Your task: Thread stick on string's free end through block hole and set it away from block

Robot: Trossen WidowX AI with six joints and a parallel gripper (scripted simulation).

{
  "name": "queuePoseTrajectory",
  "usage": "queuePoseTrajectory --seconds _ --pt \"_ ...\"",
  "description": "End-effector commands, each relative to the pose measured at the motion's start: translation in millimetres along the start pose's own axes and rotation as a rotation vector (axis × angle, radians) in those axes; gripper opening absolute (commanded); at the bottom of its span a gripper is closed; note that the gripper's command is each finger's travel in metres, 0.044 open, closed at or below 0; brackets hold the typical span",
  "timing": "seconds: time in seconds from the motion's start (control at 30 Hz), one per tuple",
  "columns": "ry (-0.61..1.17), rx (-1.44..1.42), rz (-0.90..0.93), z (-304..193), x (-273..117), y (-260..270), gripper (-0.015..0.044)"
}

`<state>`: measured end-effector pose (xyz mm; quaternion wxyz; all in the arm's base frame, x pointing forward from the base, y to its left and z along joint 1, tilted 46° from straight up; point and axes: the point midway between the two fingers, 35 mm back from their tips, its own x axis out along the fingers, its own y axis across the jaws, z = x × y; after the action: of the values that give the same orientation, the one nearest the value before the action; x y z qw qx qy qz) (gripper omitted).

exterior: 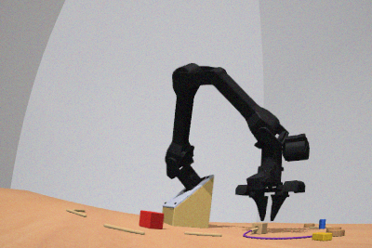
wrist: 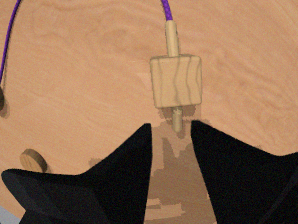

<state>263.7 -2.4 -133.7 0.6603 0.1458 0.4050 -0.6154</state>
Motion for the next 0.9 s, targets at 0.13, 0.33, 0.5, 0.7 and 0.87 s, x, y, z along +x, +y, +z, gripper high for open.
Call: queuePoseTrajectory --seconds 0.13,0.33,0.5,0.7,0.87 --pt "-0.007 -0.011 -0.009 -0.3 15.2 -3.9 0.0124" --pt "-0.008 -0.011 -0.01 -0.1 24.5 -5.4 0.0124" --pt "-0.008 -0.011 -0.01 -0.1 25.5 -5.6 0.0124" --pt "-0.004 -0.003 -0.008 0.0 24.1 -4.7 0.0045" --pt "-0.004 -0.003 -0.008 0.0 24.1 -4.7 0.0"
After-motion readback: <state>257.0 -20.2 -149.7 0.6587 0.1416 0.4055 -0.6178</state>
